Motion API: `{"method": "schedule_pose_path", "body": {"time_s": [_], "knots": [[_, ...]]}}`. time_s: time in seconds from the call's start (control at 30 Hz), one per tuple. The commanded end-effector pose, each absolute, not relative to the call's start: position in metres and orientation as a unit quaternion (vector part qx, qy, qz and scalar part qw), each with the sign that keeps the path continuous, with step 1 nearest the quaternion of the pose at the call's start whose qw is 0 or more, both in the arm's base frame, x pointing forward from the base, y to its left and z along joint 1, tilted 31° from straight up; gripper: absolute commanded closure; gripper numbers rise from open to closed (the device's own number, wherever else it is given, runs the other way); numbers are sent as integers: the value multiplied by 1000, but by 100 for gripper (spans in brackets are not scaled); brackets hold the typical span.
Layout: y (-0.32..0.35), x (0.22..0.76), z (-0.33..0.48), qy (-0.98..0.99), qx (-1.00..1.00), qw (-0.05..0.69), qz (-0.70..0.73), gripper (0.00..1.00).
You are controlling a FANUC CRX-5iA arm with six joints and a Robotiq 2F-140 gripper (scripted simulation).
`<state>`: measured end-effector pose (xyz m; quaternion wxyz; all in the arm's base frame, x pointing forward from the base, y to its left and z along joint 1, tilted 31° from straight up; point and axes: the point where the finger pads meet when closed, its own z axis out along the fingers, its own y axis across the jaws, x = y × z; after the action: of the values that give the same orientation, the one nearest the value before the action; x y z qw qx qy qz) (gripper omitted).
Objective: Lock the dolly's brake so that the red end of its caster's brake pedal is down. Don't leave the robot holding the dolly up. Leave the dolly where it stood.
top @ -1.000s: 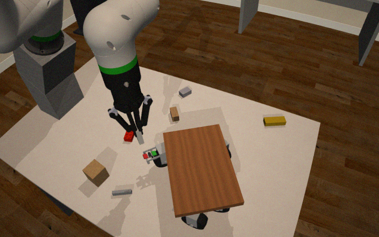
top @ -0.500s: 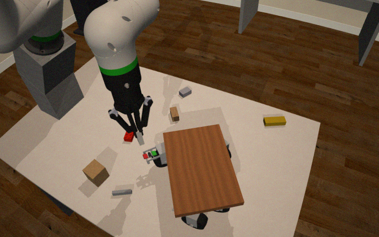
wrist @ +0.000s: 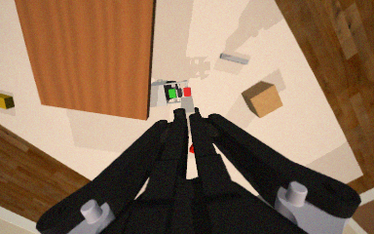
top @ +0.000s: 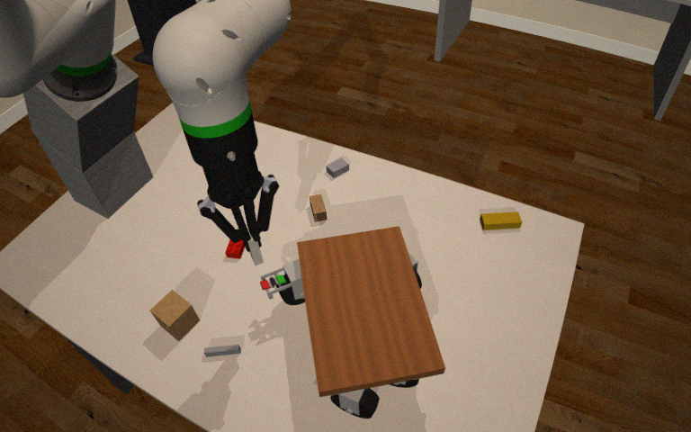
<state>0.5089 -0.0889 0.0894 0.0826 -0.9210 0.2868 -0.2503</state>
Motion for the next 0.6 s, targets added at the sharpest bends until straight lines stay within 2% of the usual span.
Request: {"method": "schedule_pose_path", "body": {"time_s": [0.0, 0.57], "knots": [[-89, 509, 90, 287, -921, 83, -250, 100], [-89, 514, 81, 288, -920, 81, -251, 100]]}}
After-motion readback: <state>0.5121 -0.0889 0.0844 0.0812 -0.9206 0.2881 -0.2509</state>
